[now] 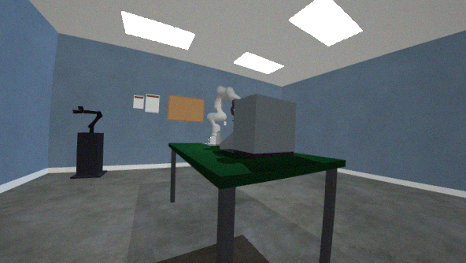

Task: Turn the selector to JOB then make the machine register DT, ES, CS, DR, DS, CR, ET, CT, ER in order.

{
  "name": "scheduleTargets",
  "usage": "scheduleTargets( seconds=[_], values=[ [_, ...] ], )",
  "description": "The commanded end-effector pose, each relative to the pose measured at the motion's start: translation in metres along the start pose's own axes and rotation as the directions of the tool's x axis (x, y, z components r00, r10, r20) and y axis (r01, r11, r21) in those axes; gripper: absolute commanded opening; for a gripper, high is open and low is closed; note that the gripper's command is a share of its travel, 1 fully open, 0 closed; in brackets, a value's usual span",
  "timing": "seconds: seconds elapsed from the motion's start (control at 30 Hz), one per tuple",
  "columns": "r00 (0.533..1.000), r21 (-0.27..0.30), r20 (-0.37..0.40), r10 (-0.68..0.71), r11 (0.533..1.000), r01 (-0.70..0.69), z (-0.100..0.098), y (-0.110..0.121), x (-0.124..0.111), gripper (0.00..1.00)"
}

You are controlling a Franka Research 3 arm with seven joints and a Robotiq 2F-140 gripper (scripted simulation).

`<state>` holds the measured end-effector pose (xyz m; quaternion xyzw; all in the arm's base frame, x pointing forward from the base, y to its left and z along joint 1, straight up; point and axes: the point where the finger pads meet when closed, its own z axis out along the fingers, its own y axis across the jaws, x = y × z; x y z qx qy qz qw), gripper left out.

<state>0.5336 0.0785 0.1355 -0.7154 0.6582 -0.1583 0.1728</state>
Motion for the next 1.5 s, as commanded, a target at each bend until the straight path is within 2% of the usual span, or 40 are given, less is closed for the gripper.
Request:
scheduleTargets(
  seconds=[0.0, 1.47],
  values=[
    [1.000, 0.003, -0.001, 0.008, 1.000, -0.008, -0.0002, -0.0013, 0.0004, 0.10],
    [1.000, 0.003, -0.001, 0.008, 1.000, -0.008, 0.0097, -0.0013, 0.0005, 0.10]
  ],
)
